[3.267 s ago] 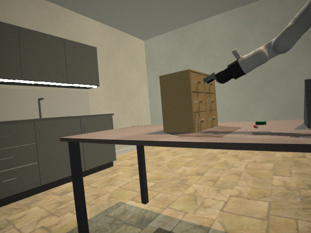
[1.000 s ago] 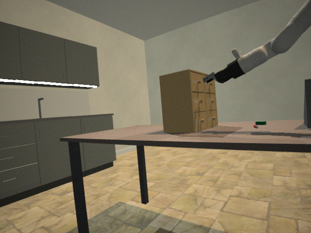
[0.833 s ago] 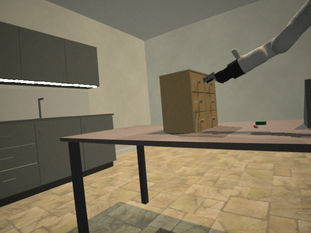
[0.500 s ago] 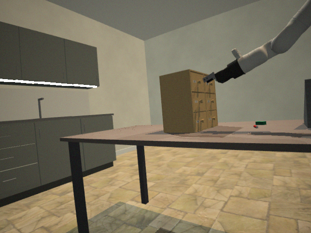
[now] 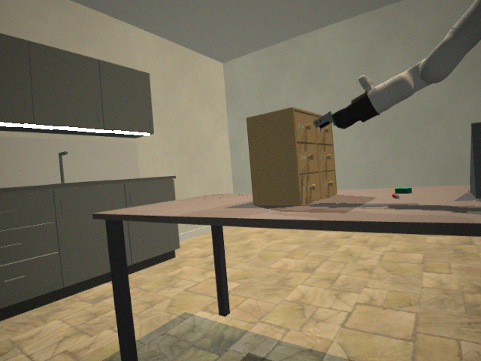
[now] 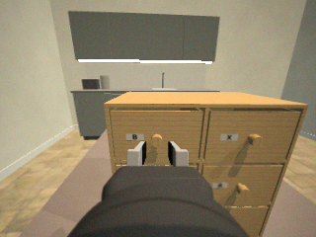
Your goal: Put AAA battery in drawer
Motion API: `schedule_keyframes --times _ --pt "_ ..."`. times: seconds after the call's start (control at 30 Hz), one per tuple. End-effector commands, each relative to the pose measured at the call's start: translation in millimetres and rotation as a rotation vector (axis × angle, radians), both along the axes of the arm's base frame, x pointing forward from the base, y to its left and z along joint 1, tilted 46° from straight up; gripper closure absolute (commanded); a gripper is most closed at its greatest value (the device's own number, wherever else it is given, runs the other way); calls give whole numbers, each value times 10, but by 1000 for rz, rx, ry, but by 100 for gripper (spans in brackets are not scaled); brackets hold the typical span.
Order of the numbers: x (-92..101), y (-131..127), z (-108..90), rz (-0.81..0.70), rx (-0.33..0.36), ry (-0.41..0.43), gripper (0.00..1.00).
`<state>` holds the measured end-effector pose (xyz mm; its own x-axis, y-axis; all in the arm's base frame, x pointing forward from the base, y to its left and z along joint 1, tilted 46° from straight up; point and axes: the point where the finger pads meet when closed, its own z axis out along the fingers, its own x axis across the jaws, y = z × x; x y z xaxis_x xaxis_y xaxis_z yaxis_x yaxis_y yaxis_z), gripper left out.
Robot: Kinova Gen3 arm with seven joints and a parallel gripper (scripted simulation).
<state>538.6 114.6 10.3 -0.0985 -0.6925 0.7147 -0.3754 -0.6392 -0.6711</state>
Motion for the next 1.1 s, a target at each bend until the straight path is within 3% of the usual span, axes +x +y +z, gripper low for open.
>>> schedule_keyframes --times 0.0,1.07 --pt "-3 0 1 3 -5 4 33" --pt "-15 -8 -28 4 -5 5 33"
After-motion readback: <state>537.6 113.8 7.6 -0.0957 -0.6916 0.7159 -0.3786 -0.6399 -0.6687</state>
